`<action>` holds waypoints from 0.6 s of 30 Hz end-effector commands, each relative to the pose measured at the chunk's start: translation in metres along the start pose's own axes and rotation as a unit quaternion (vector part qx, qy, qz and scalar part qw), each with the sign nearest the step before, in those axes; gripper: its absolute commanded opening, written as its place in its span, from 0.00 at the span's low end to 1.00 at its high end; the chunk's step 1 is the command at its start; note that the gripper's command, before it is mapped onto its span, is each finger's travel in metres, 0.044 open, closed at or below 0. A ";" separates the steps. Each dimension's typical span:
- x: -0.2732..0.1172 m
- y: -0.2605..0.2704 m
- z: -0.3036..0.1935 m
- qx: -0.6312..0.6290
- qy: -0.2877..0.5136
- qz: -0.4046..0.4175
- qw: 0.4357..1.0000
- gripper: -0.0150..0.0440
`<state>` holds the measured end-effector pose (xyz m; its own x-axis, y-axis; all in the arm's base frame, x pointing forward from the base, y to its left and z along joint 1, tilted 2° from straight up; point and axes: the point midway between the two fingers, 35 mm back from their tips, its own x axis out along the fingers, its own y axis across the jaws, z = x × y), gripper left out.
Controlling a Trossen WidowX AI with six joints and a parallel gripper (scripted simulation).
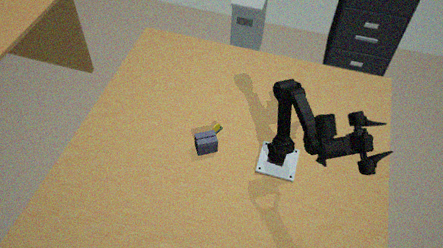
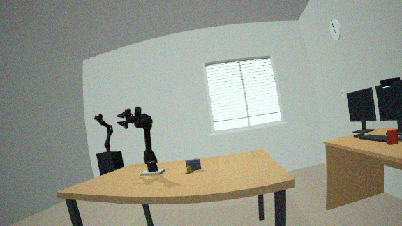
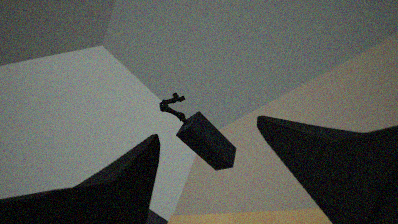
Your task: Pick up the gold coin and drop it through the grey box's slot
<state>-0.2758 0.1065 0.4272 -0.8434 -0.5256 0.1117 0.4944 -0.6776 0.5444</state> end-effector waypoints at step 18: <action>-0.203 -0.110 0.067 -0.109 -0.221 -0.376 0.893 0.53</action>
<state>-0.2024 0.2887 0.4091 -0.9694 0.1947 0.1492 -0.1102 -0.8891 0.4443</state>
